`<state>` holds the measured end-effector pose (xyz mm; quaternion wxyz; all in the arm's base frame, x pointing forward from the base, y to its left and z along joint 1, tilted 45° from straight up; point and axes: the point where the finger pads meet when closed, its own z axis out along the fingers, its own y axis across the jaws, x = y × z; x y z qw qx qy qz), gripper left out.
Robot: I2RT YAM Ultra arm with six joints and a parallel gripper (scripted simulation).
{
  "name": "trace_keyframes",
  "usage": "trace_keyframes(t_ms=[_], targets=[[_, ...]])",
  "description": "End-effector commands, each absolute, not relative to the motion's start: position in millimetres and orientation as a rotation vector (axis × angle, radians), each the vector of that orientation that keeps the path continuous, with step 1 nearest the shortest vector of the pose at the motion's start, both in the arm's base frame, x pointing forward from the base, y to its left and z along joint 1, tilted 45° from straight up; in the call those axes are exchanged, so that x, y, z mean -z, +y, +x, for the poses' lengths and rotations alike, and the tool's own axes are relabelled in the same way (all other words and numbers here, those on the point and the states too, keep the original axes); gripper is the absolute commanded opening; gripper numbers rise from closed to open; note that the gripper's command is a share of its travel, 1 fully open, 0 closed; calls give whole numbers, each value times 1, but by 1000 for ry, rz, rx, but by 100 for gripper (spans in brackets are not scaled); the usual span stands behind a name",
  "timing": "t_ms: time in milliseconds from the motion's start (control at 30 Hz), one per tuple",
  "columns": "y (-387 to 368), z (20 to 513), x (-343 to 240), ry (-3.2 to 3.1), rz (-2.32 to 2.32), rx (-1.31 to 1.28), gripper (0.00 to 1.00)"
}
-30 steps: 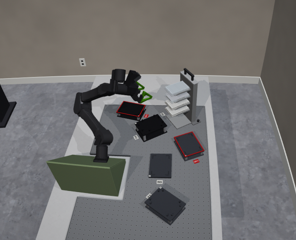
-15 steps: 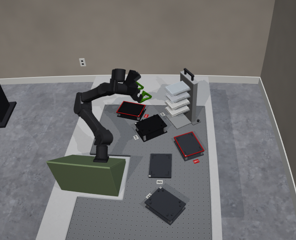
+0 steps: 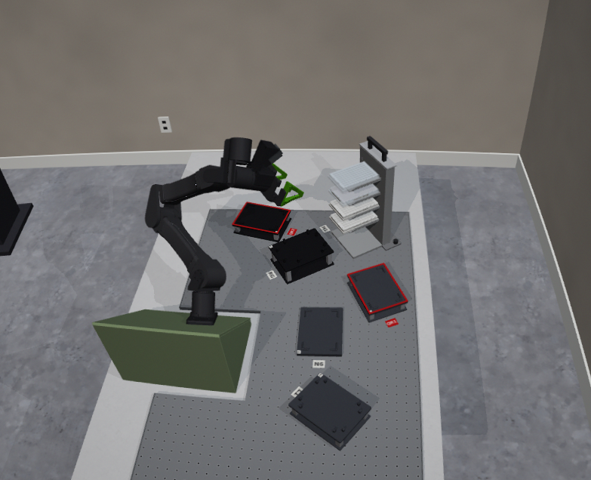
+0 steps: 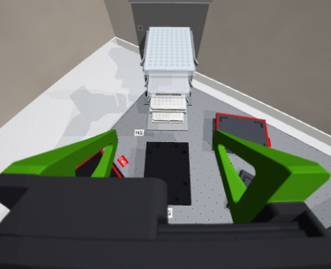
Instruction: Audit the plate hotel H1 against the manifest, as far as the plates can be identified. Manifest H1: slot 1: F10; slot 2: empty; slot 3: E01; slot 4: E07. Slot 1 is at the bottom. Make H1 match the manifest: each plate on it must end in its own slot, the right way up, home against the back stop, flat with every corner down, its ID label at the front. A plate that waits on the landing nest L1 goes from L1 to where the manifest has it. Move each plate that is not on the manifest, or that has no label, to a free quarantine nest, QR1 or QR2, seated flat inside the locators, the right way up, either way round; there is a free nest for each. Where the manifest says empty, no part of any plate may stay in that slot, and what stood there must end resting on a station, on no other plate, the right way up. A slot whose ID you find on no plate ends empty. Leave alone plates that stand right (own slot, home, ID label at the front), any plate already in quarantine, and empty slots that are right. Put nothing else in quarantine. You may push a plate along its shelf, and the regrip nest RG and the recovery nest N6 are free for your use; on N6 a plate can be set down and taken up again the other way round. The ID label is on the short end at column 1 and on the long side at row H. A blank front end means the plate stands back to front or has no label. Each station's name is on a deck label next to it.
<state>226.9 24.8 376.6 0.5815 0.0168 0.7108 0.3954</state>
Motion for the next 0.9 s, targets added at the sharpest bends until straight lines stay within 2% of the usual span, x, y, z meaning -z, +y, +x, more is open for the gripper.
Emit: trace_keyframes(t_ms=[0, 867], targets=[[23, 233, -377, 1656, 58, -905, 100], [47, 264, -373, 1653, 57, -904, 100]])
